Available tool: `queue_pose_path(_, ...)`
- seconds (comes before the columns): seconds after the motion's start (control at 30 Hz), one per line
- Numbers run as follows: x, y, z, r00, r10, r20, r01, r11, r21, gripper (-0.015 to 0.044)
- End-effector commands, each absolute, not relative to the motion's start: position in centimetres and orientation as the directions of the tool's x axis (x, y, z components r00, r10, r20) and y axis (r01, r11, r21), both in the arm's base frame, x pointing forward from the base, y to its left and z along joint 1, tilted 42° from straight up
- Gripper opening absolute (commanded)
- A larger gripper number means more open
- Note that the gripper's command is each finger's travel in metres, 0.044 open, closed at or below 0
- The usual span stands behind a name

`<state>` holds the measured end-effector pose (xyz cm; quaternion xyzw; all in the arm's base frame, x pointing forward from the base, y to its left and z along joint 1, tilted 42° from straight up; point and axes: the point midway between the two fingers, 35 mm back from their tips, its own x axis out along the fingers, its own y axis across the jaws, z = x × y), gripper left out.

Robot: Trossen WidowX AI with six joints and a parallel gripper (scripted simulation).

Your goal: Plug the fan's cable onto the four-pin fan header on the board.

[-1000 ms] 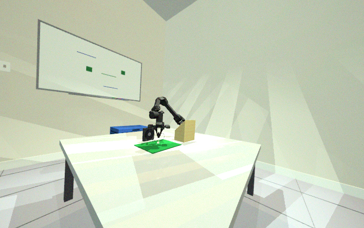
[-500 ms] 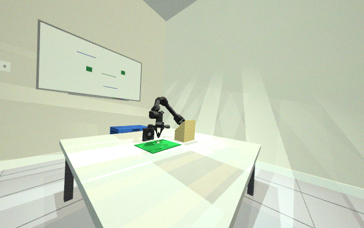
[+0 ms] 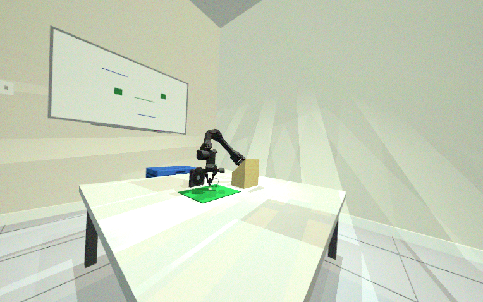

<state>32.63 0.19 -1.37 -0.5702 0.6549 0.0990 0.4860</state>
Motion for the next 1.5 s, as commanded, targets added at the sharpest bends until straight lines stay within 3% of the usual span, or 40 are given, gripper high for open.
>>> queue_pose_path(0.0,32.56,-0.05,-1.54,0.123,-0.655,-0.745,-0.845,0.324,-0.425,0.0)
queue_pose_path(1.47,32.55,-0.14,-1.47,0.123,-0.655,-0.745,-0.847,0.322,-0.423,0.0)
